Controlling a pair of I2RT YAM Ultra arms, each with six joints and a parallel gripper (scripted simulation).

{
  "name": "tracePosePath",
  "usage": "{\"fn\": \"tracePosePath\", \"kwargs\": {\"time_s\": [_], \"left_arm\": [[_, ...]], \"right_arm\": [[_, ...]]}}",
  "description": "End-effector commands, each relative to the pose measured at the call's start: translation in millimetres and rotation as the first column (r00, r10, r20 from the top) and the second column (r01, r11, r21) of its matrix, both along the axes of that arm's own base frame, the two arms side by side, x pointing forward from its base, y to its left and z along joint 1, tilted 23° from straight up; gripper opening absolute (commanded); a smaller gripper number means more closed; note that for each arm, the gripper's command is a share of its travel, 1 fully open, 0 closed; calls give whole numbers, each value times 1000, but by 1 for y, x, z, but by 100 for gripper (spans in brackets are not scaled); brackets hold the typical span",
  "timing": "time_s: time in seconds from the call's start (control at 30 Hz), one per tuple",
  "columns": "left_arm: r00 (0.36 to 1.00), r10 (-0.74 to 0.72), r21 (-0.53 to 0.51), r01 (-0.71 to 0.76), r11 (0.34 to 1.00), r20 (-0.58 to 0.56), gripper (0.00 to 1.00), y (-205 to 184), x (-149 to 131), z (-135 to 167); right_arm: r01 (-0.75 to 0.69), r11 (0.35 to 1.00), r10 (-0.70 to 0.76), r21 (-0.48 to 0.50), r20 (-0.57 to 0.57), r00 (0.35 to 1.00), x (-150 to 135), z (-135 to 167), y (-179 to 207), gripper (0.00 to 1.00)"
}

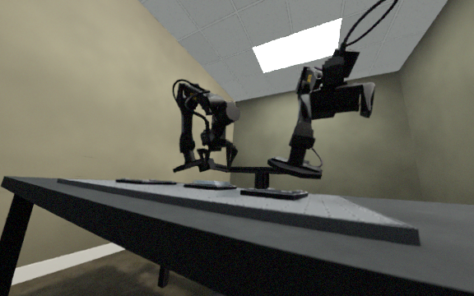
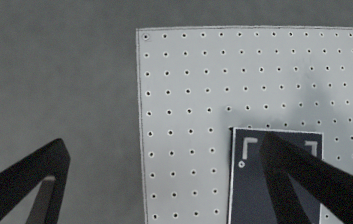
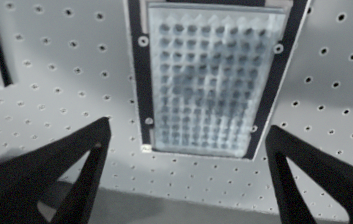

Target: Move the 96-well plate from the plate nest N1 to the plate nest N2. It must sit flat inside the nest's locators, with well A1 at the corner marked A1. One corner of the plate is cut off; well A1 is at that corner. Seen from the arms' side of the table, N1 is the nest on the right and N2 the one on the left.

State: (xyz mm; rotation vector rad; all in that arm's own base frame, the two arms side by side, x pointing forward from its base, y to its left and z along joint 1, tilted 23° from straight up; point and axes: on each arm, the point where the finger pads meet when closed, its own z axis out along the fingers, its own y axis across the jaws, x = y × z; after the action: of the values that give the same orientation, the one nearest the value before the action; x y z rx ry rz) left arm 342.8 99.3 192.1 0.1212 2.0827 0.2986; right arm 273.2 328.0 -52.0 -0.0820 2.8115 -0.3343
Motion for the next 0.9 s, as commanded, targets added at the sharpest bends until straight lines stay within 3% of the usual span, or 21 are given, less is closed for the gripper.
{"fn": "tracePosePath", "kwargs": {"time_s": [0.0, 0.1, 0.3, 0.4, 0.6, 0.87], "left_arm": [[999, -7, 15, 6, 1000, 49, 100, 0, 2, 20], [999, -7, 15, 6, 1000, 49, 100, 0, 2, 20], [999, -7, 15, 6, 1000, 49, 100, 0, 2, 20], [997, 1, 24, -3, 1000, 82, 100, 2, 4, 31], [998, 26, 12, -27, 1000, 54, 100, -5, 8, 17], [995, -60, -1, 60, 998, -74, 100, -84, 27, -43]], "right_arm": [[-3, 1000, 3, 19, 13, 1000, -11, 42, 16, 100], [-3, 1000, 3, 21, 8, 1000, -21, 68, 21, 100], [2, 999, -2, -42, -6, 1000, -19, 48, 6, 100], [0, 999, 0, -33, 2, 1000, -17, 51, 7, 100], [-20, 1000, 21, -11, 53, 998, -7, 57, 4, 100], [-72, 997, 76, -26, 192, 979, 15, 93, -56, 100]]}}
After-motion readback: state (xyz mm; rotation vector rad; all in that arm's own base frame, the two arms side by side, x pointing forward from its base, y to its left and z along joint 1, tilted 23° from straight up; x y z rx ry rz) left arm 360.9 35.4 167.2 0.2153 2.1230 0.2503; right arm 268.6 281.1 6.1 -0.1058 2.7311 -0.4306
